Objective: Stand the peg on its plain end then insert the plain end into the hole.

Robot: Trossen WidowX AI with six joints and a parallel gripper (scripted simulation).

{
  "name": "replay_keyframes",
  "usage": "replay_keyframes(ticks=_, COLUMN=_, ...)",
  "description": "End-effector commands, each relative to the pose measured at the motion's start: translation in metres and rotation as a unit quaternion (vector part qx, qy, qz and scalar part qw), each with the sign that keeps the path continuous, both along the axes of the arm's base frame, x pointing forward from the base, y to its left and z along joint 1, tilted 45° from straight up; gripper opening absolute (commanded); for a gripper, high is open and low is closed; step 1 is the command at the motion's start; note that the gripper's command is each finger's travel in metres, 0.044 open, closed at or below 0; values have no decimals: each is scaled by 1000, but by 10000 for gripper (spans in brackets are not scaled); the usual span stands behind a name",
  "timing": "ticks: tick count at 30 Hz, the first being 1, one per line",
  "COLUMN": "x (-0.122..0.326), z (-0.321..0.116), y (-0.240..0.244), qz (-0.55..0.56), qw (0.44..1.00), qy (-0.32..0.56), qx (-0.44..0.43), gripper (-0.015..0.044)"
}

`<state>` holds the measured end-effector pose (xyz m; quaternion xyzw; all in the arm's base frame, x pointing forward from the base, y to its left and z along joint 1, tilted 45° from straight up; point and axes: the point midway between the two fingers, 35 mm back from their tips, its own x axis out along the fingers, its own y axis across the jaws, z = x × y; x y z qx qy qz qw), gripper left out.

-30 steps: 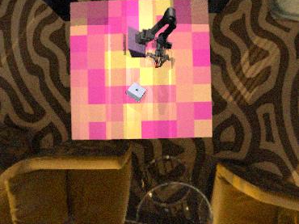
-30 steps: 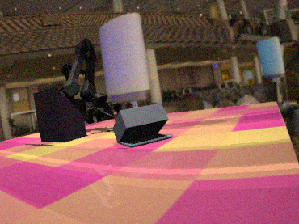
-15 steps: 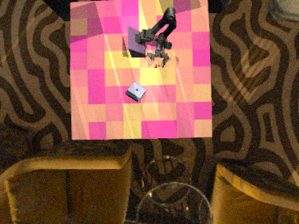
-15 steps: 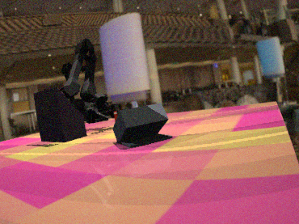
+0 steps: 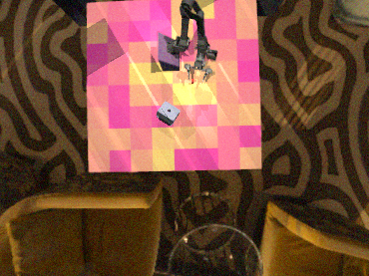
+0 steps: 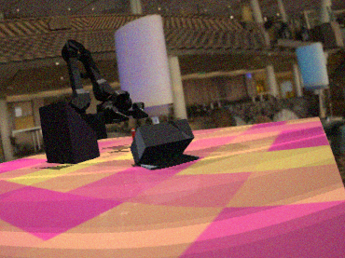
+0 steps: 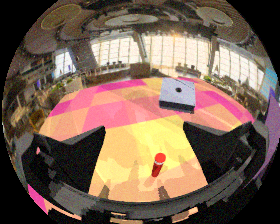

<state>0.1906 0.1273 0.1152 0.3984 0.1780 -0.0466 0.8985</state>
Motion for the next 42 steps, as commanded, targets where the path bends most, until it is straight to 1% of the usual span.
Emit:
replay_keyframes(ticks=1, x=1, z=20, y=-17, qz=3, qw=1000, qy=0, qx=1, gripper=440)
replay_keyframes(ticks=11, x=-18, z=58, y=-78, qz=9, qw=1000, qy=-22, qx=-3, gripper=440)
replay_keyframes(ticks=16, x=-20, z=58, y=-82, qz=14, qw=1000, qy=-18, qx=-11, gripper=440)
replay_keyframes(ticks=23, x=-18, z=44, y=-73, qz=62, qw=993, qy=58, qx=-82, gripper=440)
replay_keyframes(ticks=30, x=-17, z=28, y=-65, qz=119, qw=973, qy=145, qx=-132, gripper=440)
replay_keyframes(ticks=36, x=-18, z=15, y=-58, qz=171, qw=948, qy=221, qx=-151, gripper=440)
replay_keyframes(ticks=42, x=-20, z=3, y=-52, qz=226, qw=917, qy=295, qx=-144, gripper=440)
